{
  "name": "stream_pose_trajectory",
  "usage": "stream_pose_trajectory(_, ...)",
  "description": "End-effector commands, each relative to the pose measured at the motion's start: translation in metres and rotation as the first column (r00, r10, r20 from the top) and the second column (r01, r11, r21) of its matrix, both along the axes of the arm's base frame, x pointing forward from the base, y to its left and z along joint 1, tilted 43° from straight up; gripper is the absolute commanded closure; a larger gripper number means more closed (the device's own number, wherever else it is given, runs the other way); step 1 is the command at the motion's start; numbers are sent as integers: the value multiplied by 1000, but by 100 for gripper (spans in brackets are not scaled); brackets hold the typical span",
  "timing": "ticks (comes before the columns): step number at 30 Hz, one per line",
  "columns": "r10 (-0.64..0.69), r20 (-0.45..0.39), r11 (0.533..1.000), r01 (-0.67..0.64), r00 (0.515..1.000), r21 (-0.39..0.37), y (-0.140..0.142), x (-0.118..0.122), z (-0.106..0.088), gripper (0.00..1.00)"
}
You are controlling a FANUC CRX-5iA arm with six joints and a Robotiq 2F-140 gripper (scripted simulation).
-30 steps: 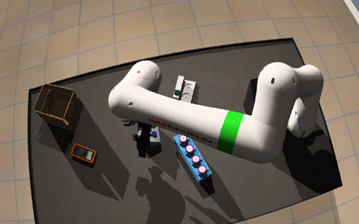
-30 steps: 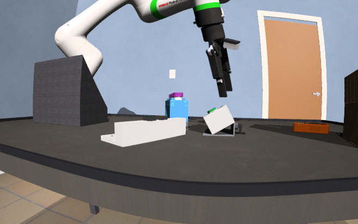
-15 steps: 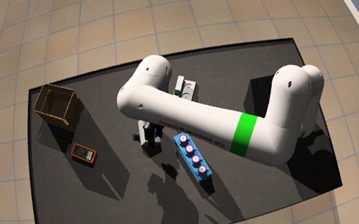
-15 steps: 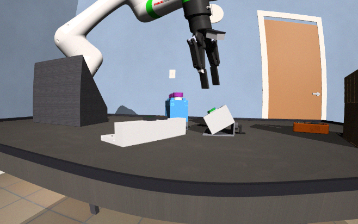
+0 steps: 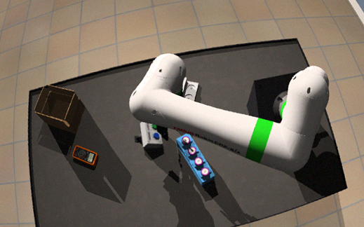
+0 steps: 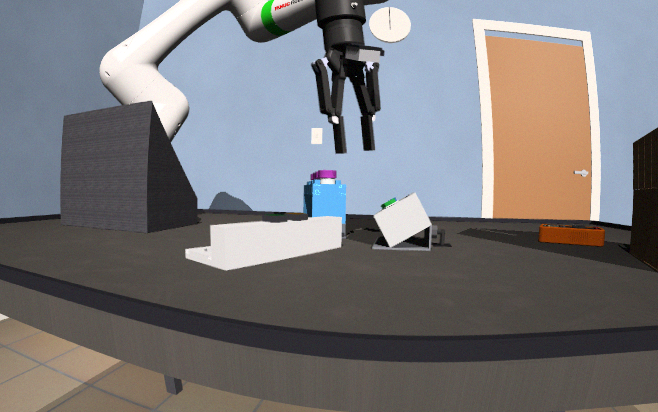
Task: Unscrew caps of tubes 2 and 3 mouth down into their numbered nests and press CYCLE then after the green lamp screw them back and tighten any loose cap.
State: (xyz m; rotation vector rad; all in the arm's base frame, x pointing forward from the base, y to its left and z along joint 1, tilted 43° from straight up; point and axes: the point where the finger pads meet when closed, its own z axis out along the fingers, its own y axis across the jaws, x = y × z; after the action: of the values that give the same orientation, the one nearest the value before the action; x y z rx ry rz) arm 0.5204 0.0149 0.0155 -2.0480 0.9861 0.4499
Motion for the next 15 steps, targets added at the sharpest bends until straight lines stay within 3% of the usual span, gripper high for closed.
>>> stream_pose_trajectory(1, -22, -43, 999, 21, 999, -24, -6, -14, -4, 59)
stream_pose_trajectory(15, -149, -241, 982, 115, 959, -150, -24, -68, -20, 59)
